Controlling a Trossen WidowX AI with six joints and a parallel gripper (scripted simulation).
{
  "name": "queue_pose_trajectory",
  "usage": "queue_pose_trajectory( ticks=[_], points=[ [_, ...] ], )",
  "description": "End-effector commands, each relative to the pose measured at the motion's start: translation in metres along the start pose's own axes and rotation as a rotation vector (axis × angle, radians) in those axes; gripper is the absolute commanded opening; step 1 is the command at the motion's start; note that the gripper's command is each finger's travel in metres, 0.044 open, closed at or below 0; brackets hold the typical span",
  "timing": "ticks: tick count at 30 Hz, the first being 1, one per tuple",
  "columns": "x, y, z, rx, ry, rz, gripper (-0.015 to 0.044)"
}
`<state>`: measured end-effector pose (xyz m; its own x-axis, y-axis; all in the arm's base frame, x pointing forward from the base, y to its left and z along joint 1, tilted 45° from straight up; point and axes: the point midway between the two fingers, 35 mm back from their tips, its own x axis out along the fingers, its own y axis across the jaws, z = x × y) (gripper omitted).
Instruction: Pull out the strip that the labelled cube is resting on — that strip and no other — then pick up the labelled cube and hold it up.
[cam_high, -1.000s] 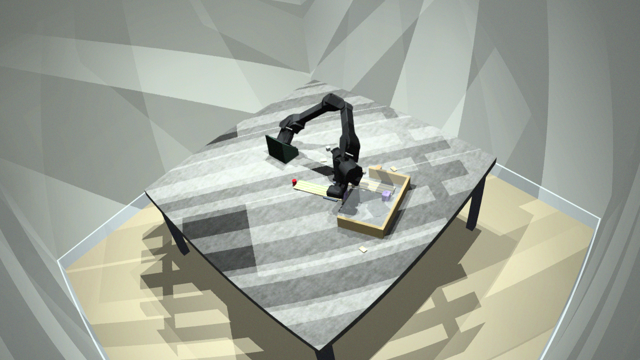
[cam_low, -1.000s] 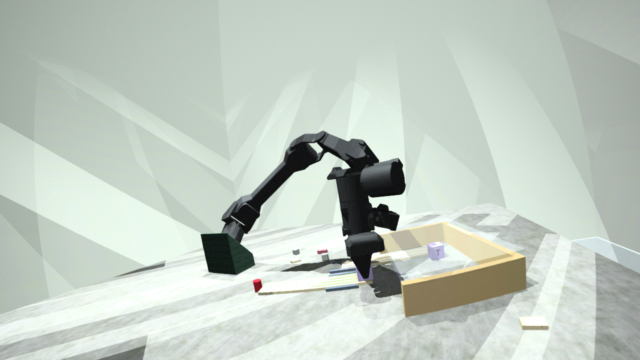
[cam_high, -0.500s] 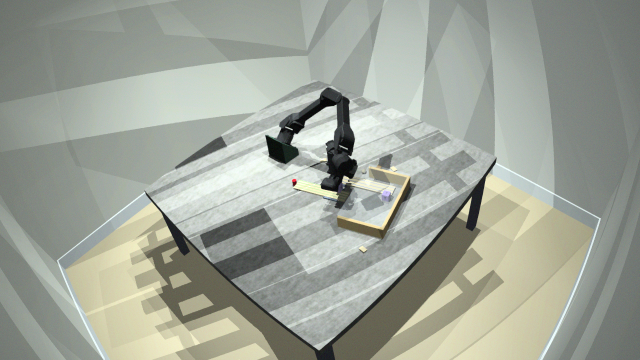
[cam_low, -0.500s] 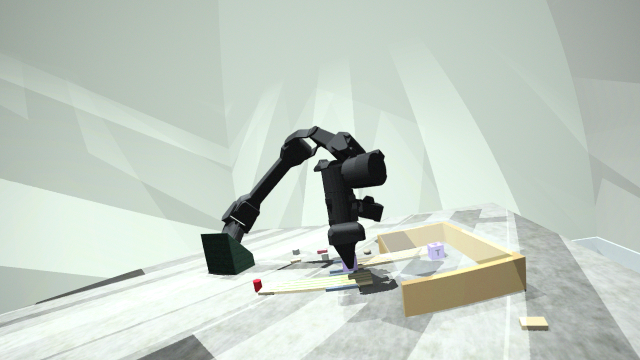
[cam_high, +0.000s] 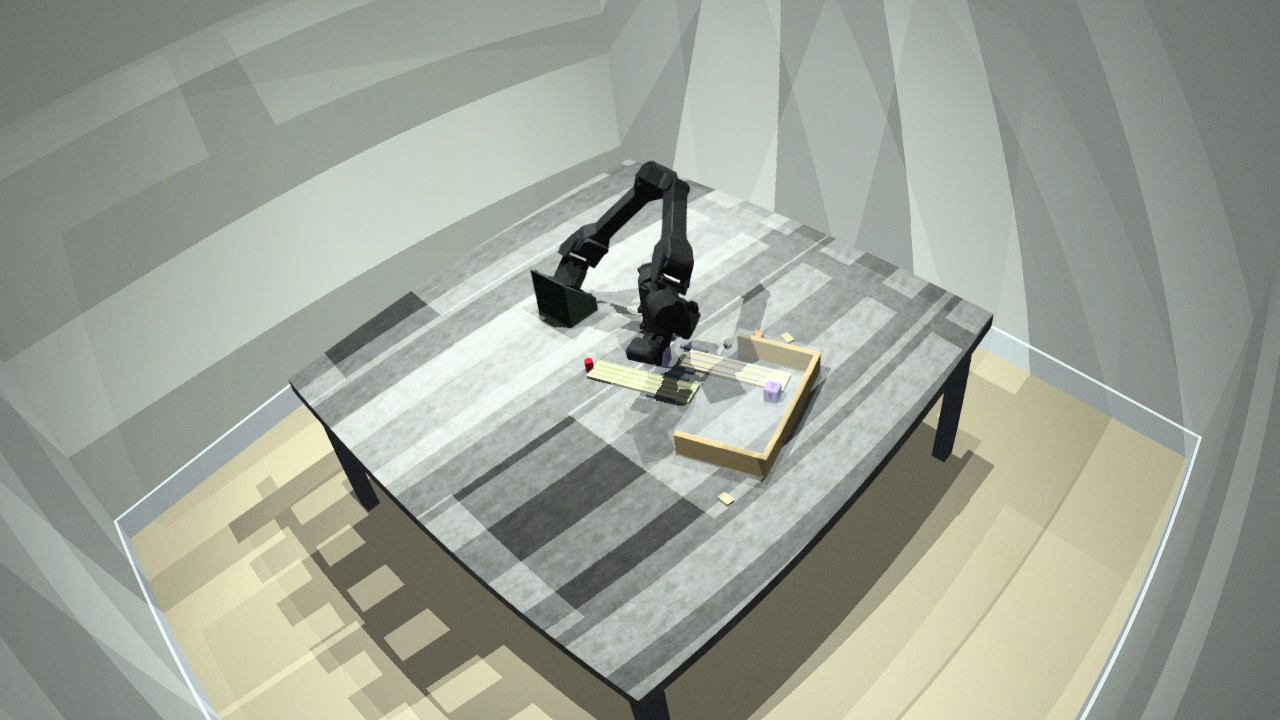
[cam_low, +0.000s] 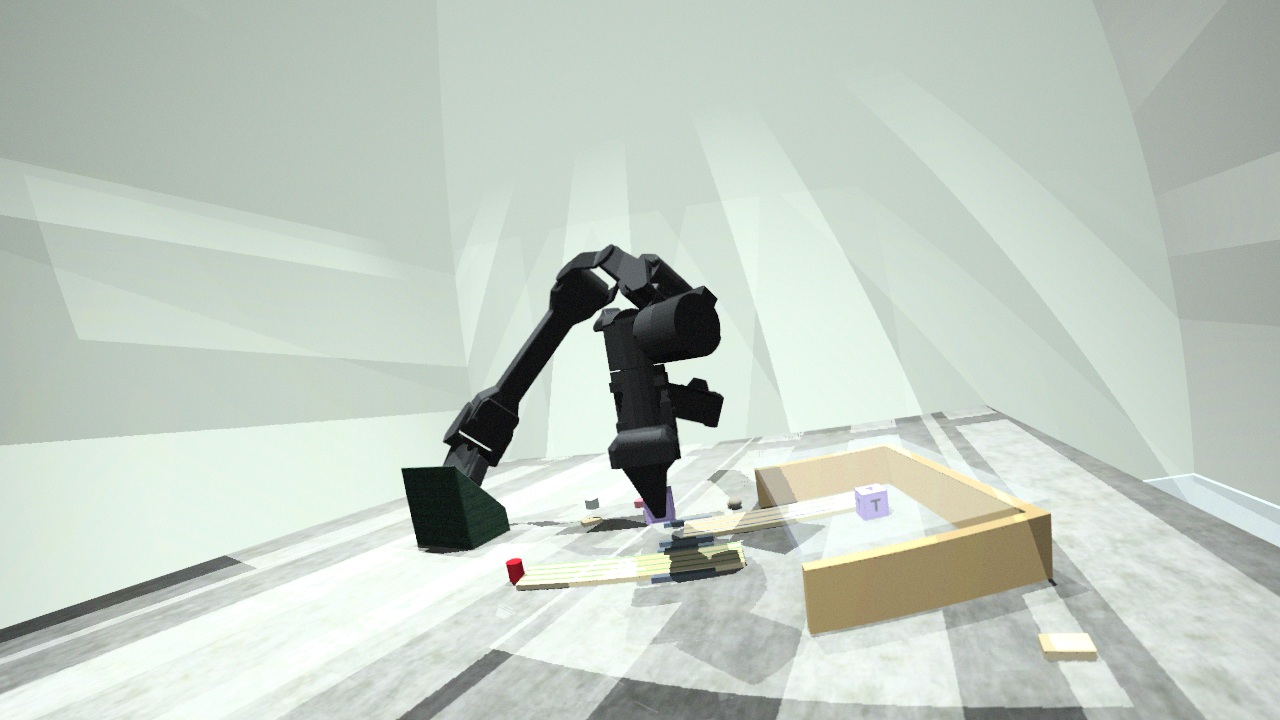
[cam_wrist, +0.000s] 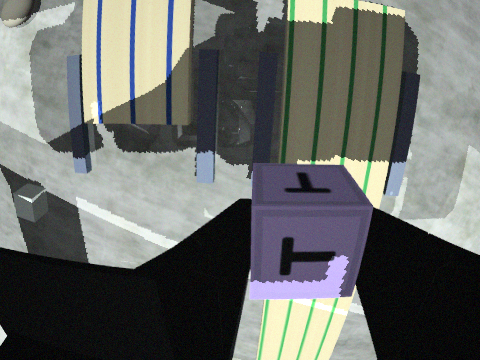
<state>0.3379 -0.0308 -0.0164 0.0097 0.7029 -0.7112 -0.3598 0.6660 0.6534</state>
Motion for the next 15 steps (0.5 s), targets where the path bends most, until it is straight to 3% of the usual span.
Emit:
queue_pose_trajectory(
  ticks=[1, 10, 15],
  points=[
    [-0.003, 0.005, -0.012, -0.004, -0.002, -0.008, 0.0],
    [-0.003, 0.015, -0.033, -0.003, -0.001, -0.007, 0.0],
    [-0.029, 0.015, -0.033, -0.002, -0.001, -0.009, 0.0]
  ],
)
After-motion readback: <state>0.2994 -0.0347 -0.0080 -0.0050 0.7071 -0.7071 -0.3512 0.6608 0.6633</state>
